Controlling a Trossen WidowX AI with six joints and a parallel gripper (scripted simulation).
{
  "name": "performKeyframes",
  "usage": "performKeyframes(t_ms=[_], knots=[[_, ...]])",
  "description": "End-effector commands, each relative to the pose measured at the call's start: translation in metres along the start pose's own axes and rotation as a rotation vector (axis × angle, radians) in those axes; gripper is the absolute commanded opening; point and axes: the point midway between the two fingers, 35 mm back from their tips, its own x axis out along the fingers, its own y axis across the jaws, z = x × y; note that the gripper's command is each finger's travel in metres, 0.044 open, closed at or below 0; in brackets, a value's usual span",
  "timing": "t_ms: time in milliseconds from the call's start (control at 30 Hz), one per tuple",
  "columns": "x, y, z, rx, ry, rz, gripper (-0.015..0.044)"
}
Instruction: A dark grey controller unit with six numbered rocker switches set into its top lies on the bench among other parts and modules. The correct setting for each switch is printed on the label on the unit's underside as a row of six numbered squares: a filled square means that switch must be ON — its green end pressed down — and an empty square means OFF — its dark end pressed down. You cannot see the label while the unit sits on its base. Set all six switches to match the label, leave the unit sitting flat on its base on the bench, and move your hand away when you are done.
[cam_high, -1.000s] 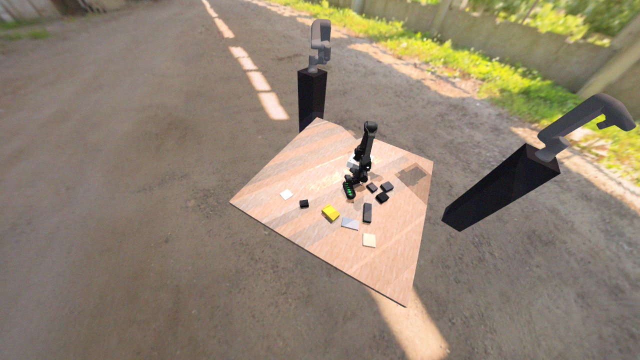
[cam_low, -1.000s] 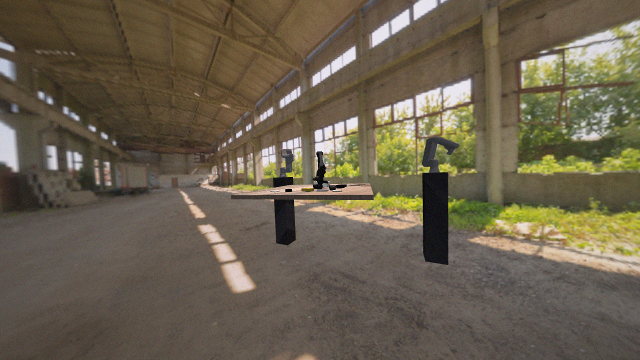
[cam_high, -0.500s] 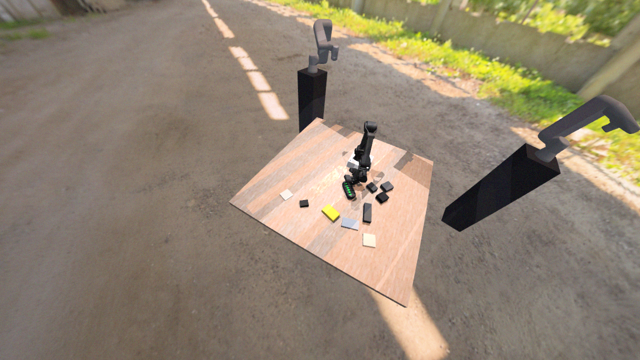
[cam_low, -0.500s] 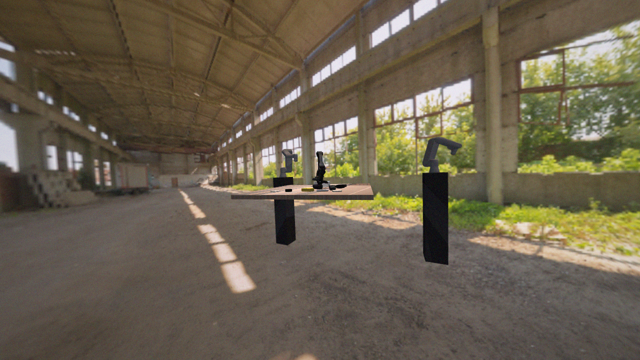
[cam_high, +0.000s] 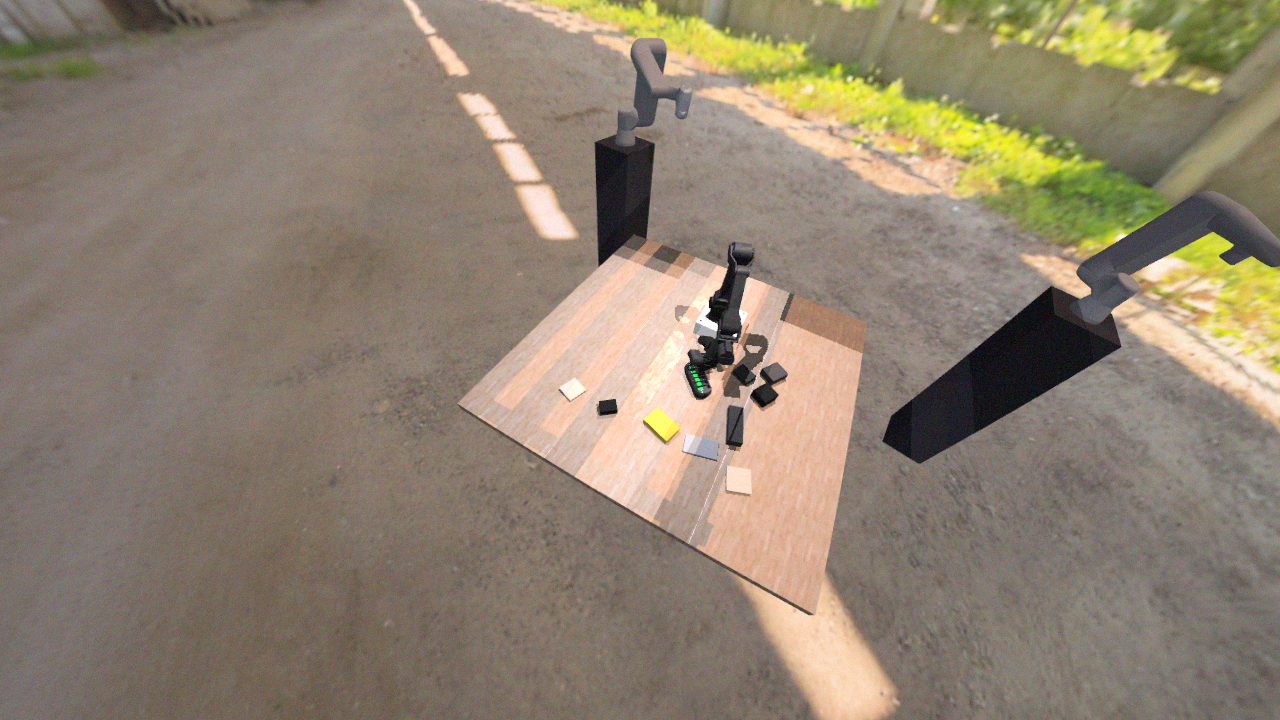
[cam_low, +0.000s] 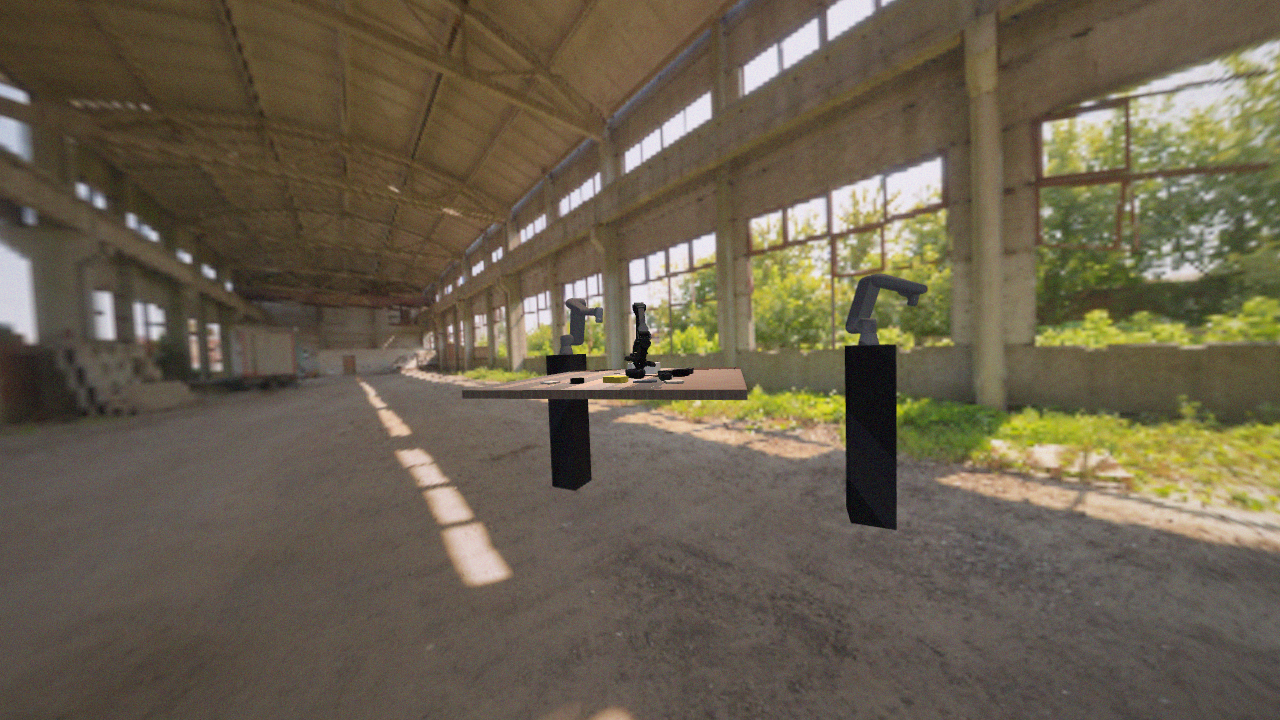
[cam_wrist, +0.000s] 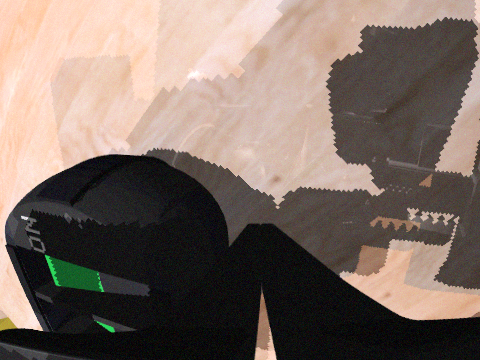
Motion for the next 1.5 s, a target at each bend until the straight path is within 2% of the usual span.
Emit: performKeyframes(t_ms=[0,933,1133,1467], knots=[[0.003,0.011,0.000,0.024,-0.004,0.029,0.0000],[0.005,0.019,-0.001,0.024,-0.004,0.030,0.0000],[-0.053,-0.001,0.000,0.024,-0.002,0.026,0.0000],[-0.053,0.009,0.002,-0.042,0.015,0.030,0.0000]])
